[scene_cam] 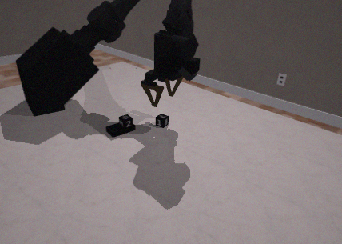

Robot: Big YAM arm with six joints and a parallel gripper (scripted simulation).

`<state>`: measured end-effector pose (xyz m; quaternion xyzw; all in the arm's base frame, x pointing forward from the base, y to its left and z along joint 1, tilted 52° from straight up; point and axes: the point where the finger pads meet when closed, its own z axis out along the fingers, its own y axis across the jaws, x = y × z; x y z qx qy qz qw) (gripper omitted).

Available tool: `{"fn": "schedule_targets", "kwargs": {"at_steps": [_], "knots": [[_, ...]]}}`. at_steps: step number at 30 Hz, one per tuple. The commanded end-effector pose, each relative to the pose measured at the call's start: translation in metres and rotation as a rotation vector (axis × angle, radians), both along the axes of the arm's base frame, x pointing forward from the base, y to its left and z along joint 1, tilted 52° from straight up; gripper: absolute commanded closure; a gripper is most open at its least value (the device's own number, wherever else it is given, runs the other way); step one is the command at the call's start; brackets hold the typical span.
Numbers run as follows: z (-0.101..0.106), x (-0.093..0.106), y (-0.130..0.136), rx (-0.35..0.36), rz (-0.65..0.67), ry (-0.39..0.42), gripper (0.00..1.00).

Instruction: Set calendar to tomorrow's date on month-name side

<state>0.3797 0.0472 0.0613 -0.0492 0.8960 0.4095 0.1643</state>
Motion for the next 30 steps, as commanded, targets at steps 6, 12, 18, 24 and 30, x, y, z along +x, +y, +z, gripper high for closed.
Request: {"fn": "schedule_targets", "kwargs": {"at_steps": [6,12,18,24,30], "knots": [[0.0063,0.0095,-0.0148,0.034,-0.111,0.083,0.00],[0.0079,0.0123,-0.0170,0.091,-0.246,0.238,0.00],[0.0053,0.0066,-0.0163,0.140,-0.352,0.386,0.00],[0.0065,0.0080,-0.0176,0.189,-0.464,0.519,0.00],[0.0078,0.0100,-0.0191,0.237,-0.570,0.643,0.00]]}}
